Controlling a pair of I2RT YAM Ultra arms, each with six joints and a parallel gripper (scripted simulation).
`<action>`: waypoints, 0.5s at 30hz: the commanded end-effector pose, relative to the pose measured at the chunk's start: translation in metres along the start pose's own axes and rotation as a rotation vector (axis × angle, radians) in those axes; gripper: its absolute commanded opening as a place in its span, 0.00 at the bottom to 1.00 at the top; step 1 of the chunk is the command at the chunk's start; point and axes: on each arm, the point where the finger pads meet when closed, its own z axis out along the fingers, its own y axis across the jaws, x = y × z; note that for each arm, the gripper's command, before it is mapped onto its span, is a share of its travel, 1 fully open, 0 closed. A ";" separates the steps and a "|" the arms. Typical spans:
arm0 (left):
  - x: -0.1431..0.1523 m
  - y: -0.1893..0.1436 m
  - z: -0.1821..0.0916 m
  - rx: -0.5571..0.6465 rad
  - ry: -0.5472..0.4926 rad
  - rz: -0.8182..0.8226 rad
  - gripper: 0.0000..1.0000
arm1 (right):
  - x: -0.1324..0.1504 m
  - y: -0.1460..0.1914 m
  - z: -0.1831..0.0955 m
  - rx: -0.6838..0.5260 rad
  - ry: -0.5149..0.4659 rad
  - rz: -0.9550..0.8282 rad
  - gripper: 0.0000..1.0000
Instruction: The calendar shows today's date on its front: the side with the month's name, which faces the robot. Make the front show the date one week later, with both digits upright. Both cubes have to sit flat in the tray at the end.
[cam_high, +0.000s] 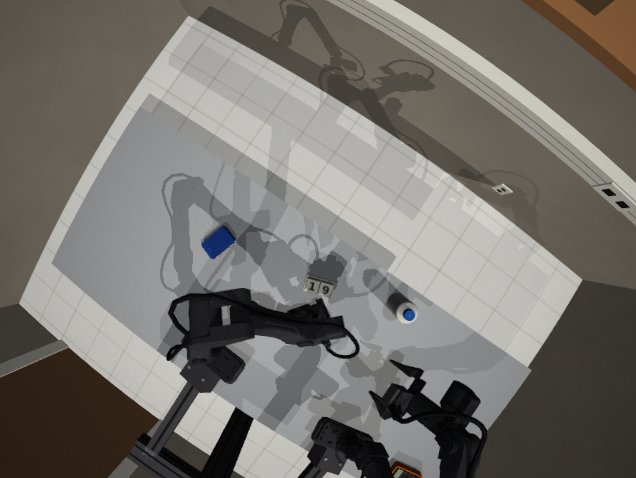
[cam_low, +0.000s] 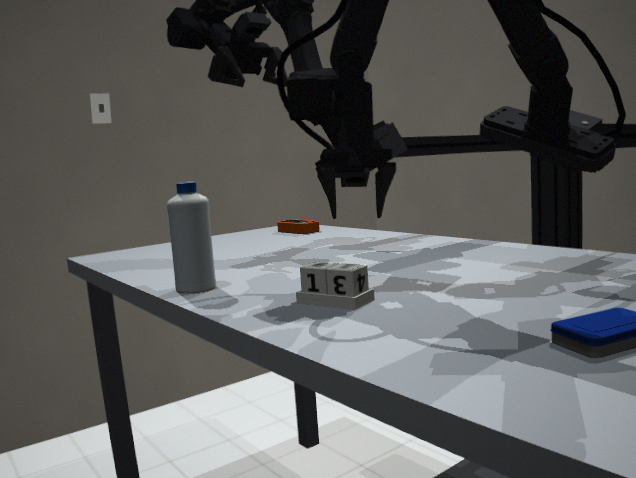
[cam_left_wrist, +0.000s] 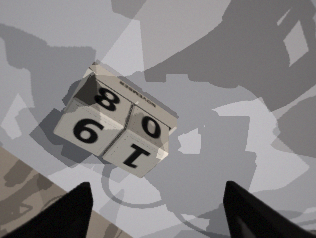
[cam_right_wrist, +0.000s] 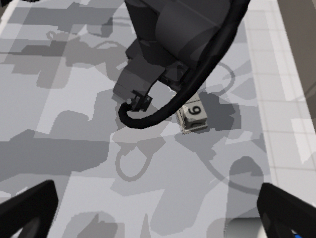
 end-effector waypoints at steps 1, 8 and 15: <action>-0.005 0.019 0.011 -0.002 -0.079 -0.308 0.70 | -0.013 0.001 -0.002 -0.009 -0.044 -0.026 1.00; 0.008 0.025 0.030 0.050 -0.122 -0.598 0.70 | -0.013 0.001 -0.002 -0.009 -0.044 -0.026 1.00; 0.031 0.028 0.056 0.113 -0.146 -0.905 0.70 | -0.013 0.001 -0.002 -0.009 -0.044 -0.026 1.00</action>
